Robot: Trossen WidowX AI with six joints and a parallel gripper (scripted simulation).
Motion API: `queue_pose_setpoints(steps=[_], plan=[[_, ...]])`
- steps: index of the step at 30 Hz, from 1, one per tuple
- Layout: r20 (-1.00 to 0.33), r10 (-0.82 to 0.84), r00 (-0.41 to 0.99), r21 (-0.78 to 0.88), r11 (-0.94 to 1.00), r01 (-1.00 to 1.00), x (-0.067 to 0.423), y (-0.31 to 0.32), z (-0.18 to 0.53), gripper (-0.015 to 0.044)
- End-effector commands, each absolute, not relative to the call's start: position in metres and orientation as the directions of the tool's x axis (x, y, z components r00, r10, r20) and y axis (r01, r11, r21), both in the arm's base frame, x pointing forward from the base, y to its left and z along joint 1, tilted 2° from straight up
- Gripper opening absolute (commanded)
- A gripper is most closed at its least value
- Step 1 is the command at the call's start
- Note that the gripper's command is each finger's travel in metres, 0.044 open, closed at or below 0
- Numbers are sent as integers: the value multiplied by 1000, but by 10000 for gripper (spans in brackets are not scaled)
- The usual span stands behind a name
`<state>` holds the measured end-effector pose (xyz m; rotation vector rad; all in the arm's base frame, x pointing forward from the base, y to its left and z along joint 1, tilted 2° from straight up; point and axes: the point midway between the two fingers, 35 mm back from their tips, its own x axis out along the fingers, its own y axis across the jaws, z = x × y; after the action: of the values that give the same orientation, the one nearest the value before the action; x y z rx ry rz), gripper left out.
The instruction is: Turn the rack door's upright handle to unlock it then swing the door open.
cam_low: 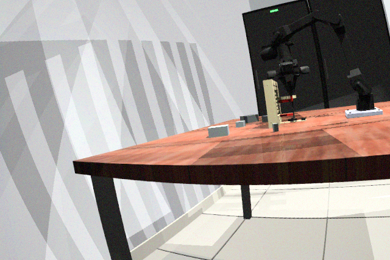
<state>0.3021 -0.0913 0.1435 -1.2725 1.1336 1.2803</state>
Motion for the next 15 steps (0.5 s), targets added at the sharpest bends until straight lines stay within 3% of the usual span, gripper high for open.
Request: queue_pose_setpoints(steps=[1, 15], plan=[[-1000, 18, 19, -20, -53, -998, 300, -91, 146, 12], [-1000, 18, 18, -13, 229, -973, 290, -84, 145, 12]])
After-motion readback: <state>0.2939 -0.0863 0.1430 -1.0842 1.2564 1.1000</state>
